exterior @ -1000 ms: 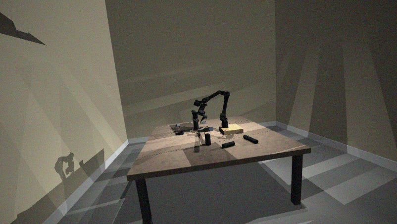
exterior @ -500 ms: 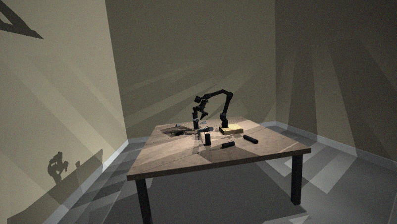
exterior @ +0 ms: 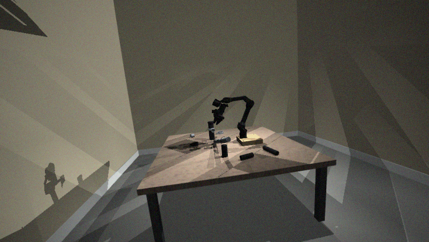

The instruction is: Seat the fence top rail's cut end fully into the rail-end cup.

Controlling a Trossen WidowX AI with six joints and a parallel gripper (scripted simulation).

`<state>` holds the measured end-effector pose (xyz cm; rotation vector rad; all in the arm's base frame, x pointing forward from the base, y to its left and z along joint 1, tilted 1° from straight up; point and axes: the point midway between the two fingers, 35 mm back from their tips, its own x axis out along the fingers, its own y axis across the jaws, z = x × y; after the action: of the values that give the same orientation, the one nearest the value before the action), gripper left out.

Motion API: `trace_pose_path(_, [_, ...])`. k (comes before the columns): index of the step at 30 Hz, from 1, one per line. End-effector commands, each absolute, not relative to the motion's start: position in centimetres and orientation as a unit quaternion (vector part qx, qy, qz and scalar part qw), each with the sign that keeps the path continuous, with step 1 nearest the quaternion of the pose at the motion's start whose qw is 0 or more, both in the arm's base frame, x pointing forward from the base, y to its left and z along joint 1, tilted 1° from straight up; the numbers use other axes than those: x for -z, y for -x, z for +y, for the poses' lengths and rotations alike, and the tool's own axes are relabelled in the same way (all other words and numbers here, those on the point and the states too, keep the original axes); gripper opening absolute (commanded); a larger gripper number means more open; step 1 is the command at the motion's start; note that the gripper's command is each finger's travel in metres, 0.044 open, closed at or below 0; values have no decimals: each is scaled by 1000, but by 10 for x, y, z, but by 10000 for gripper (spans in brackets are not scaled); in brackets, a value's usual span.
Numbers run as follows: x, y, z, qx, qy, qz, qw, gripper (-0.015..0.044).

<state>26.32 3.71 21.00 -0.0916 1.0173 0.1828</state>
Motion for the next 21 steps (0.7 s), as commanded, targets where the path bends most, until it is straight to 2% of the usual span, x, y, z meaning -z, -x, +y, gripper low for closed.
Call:
trace_pose_path(1, [-213,-262,37,-75,29,486,870,440])
trace_pose_path(5, [-209,-263,40,-55,-8,501,863,440])
trace_pose_path(10, [-191,-268,48,51,-162,554,815,440])
trace_pose_path(16, [-166,-271,61,233,-344,582,699,440])
trace_pose_path(21, [-144,-271,72,398,-454,552,575,440])
